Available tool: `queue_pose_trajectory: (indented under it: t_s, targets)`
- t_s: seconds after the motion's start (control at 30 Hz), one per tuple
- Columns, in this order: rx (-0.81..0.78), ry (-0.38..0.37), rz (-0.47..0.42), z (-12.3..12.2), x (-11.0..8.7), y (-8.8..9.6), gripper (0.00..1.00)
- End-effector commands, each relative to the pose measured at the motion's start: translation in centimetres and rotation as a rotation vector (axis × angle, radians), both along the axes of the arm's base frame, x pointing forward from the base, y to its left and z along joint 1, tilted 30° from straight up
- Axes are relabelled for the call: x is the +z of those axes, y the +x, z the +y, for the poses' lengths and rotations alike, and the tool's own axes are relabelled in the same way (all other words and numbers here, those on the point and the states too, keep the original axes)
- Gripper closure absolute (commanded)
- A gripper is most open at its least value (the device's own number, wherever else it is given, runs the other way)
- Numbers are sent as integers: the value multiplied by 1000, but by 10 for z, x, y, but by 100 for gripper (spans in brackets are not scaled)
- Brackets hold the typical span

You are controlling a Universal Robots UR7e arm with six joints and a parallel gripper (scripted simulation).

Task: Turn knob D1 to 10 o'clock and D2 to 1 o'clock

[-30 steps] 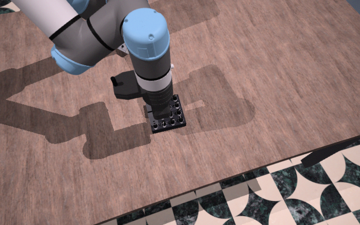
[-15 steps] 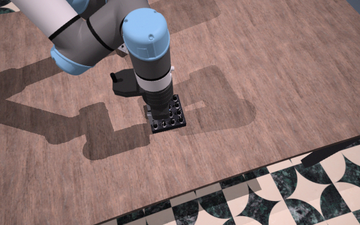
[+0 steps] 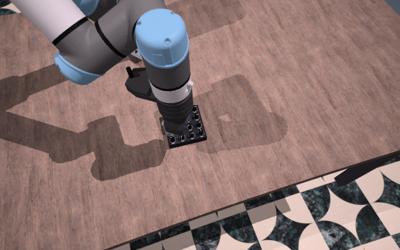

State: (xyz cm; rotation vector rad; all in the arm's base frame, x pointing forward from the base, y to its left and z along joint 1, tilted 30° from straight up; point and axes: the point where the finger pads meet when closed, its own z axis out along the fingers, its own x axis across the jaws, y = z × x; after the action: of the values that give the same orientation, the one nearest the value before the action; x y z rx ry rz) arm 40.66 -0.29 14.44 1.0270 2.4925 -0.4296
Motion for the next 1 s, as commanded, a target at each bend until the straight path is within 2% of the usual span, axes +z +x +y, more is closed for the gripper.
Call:
queue_pose_trajectory:
  t_s: [0.0, 0.53, 0.6, 0.97]
  targets:
    - [-107, 25, -48, 2, 1, 0, 54]
    - [-602, 168, -292, 16, 3, 3, 54]
    - [-602, 168, -292, 16, 3, 3, 54]
    - [-817, 230, -399, 23, 5, 6, 54]
